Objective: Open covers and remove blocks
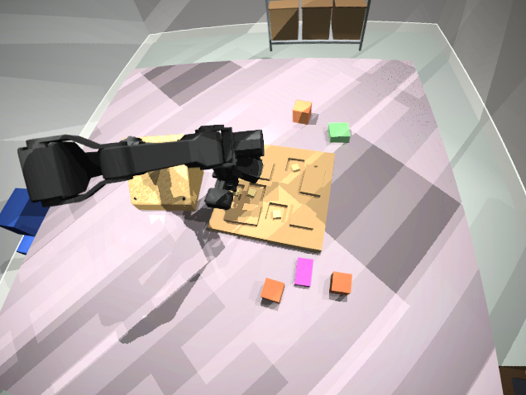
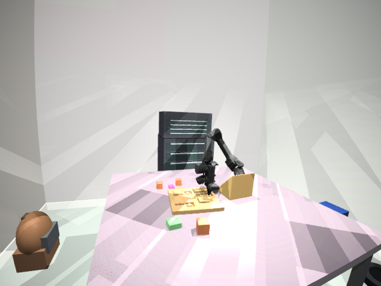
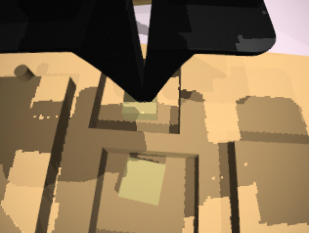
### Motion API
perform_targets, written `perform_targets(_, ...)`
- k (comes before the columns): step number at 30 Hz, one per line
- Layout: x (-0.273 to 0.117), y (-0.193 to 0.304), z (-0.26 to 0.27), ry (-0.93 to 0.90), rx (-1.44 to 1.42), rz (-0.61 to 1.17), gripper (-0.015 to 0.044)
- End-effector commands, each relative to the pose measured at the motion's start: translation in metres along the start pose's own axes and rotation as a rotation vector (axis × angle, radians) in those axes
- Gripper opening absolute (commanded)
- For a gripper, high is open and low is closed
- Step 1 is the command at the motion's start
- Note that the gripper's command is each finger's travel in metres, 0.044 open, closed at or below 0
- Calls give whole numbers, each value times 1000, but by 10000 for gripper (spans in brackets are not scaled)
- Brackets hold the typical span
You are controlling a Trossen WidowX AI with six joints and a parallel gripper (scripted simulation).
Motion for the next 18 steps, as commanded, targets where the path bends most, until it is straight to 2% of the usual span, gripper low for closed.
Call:
perform_targets(1, 2, 2, -1, 6, 4, 7, 0)
perform_targets(18, -6, -2, -1, 2, -8, 4, 0)
Point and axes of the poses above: the point midway between the two fingers, 35 mm back from their tips, its own x axis out along the fingers, its own z axis across the jaws, y = z × x, the point moved 6 cm from there along -x, back along the fingers, and after that the axes turned 10 degrees about x, right-handed, at the moved point
